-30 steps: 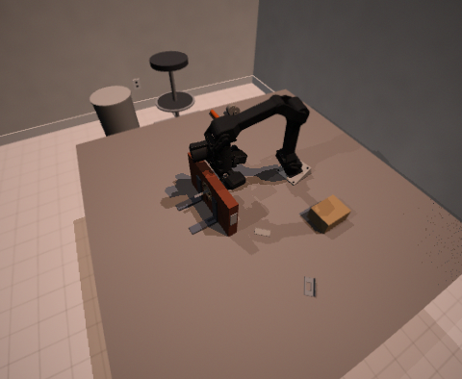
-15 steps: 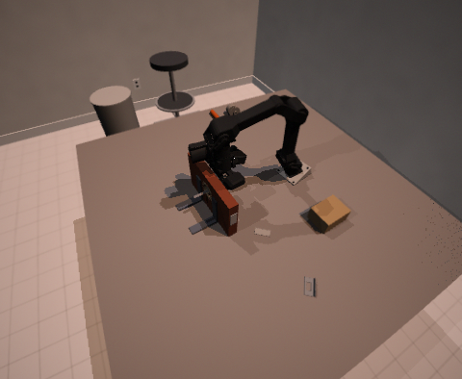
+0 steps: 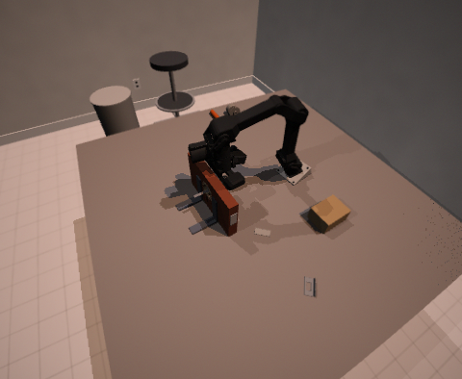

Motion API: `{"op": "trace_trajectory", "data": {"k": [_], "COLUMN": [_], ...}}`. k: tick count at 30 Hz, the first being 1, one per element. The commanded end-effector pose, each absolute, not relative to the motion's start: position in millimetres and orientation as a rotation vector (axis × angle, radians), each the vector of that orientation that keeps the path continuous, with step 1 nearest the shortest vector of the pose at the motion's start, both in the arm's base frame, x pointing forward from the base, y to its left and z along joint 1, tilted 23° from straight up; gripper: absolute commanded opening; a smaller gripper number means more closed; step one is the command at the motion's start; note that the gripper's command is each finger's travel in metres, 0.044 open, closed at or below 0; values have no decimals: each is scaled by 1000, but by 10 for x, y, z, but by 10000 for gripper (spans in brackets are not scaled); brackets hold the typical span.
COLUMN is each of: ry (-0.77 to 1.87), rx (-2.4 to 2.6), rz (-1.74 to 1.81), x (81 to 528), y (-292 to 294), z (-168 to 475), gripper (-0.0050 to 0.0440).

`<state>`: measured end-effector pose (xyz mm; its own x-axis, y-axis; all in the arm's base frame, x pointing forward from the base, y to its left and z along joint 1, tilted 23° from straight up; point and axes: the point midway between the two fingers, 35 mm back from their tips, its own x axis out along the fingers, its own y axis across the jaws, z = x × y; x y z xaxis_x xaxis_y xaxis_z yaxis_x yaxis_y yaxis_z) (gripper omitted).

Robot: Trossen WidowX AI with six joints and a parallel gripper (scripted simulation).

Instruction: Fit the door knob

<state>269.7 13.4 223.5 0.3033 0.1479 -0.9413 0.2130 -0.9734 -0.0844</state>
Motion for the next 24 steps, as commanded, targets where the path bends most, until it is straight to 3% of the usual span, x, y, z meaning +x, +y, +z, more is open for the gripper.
{"op": "trace_trajectory", "data": {"k": [1, 16, 24], "ry": [346, 346, 345], "rx": [2491, 2491, 2490], "rz": [-1789, -1789, -1789], "x": [2696, 2696, 2444], "y": [134, 134, 90], "z": [2234, 2234, 2125], "gripper": [432, 440, 440]}}
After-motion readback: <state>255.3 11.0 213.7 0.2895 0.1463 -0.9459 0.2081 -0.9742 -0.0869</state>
